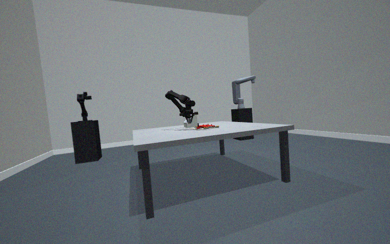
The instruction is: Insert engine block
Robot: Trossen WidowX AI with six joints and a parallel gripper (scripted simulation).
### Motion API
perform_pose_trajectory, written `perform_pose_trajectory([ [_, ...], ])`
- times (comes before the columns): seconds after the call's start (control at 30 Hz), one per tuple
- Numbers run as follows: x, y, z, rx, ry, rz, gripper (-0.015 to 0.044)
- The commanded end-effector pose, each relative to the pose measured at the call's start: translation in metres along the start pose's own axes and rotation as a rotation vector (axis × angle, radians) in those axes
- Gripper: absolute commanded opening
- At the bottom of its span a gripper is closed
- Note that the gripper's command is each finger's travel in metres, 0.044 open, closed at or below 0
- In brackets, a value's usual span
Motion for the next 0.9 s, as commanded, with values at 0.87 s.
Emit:
perform_pose_trajectory([
  [0.87,0.045,-0.006,-0.004,-0.006,-0.003,-0.005,0.0000],
])
Point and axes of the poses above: the point midway between the two fingers, 35 mm back from their tips, its own x axis back along the fingers, its own z axis across the jaws, y = z × x, the point moved 7 cm from there along x, back along the fingers, and after that the axes turned 5 degrees about x, right-handed, at the moved point
